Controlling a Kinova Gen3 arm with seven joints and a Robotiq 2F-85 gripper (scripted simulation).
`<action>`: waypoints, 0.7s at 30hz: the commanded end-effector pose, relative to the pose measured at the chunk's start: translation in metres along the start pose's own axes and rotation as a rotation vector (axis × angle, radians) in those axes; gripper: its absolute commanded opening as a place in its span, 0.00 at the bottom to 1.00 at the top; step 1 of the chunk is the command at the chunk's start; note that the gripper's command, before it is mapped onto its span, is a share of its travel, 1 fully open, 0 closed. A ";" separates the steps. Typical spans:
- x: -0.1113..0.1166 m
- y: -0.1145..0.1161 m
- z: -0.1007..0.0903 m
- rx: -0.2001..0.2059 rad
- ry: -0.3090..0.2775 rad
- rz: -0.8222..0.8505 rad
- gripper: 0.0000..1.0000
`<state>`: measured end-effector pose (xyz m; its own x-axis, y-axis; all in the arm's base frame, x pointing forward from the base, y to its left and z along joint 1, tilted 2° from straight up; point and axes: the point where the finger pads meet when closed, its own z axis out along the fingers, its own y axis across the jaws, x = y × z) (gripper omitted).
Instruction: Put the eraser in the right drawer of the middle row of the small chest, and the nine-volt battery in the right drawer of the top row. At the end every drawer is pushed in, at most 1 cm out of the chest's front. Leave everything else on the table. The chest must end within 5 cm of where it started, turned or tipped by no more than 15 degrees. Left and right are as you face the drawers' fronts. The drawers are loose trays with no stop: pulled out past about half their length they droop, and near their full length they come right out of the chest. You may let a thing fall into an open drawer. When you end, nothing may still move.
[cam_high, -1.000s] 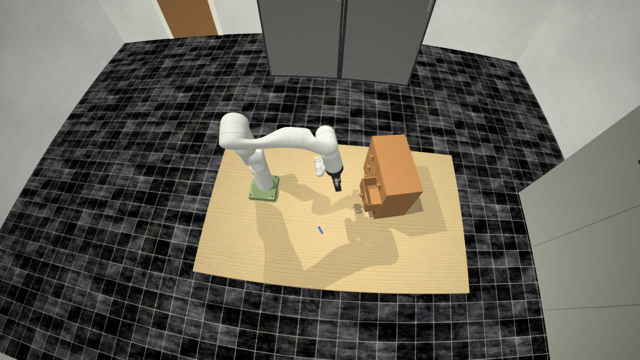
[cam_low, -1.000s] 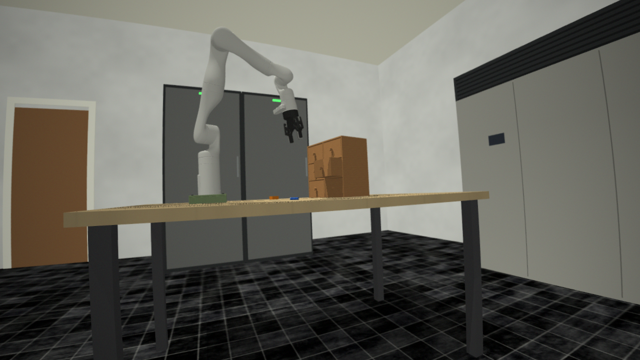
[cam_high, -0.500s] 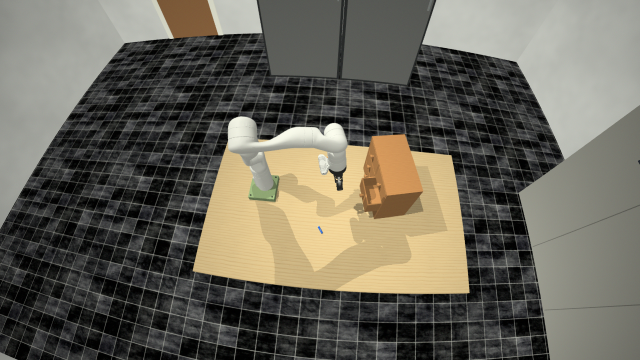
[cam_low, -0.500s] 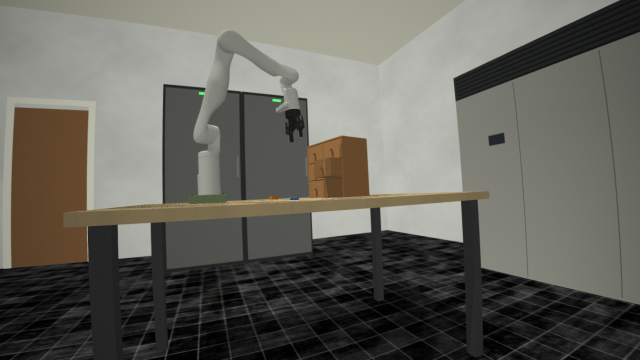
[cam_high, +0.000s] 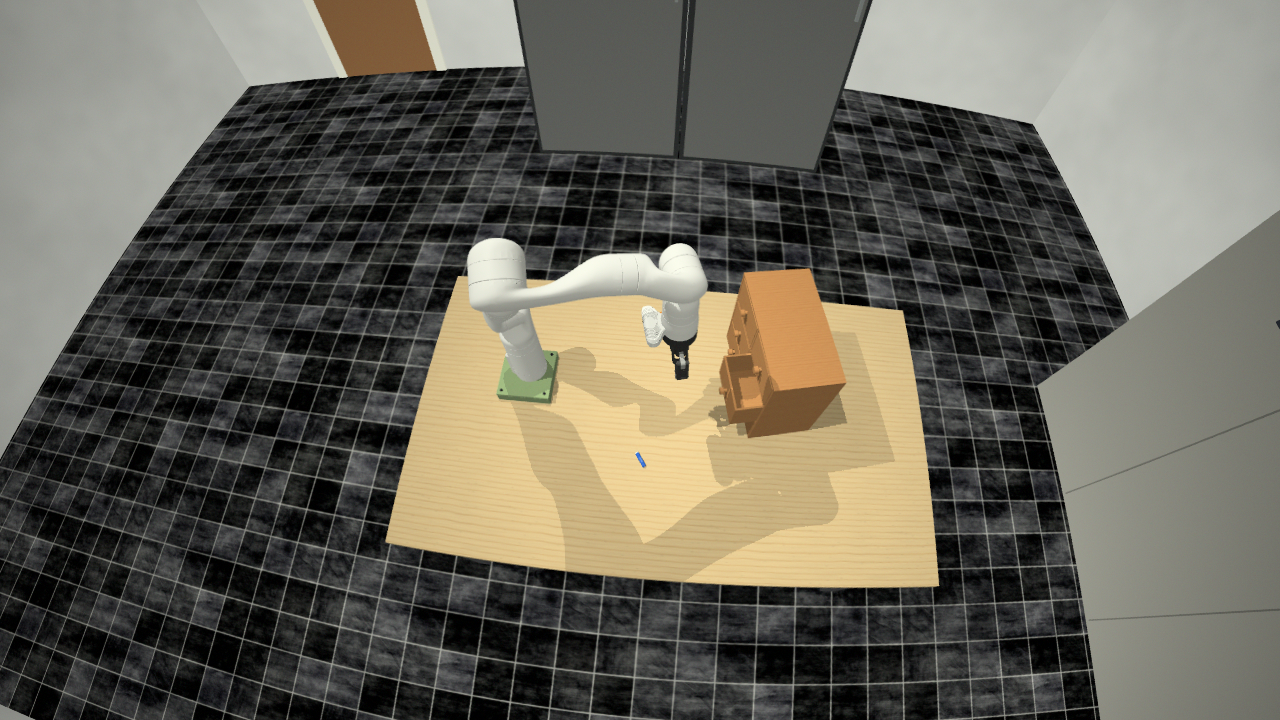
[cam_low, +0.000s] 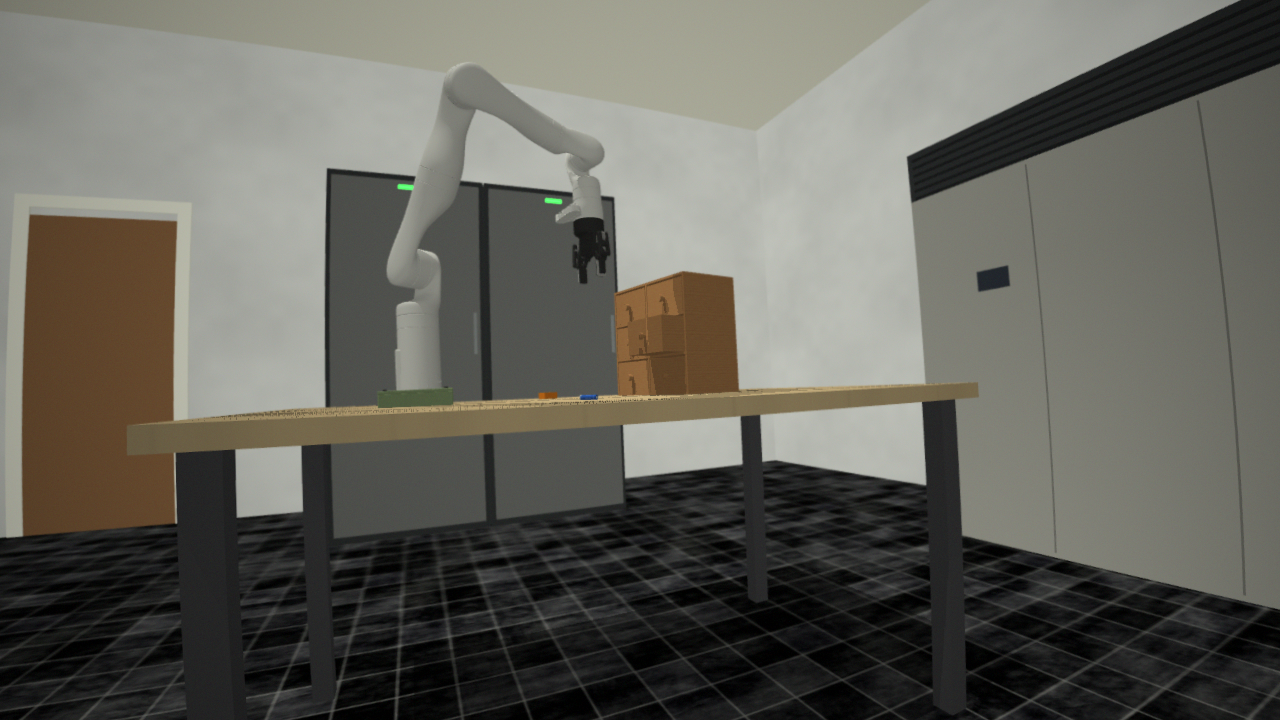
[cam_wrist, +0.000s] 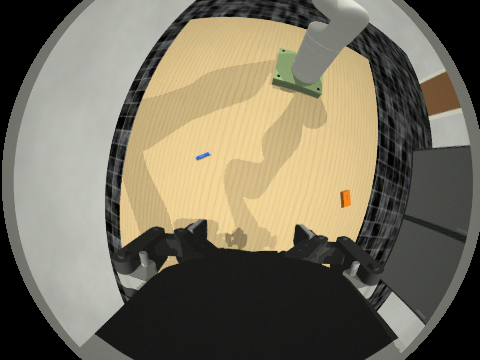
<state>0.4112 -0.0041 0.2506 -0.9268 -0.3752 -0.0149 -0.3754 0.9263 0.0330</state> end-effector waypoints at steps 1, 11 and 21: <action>-0.003 0.003 0.000 -0.004 0.005 -0.007 1.00; -0.003 0.003 -0.001 -0.003 0.022 -0.007 1.00; -0.003 0.003 -0.001 -0.003 0.029 -0.007 1.00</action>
<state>0.4123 -0.0010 0.2513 -0.9242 -0.3816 0.0150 -0.3809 0.9239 0.0362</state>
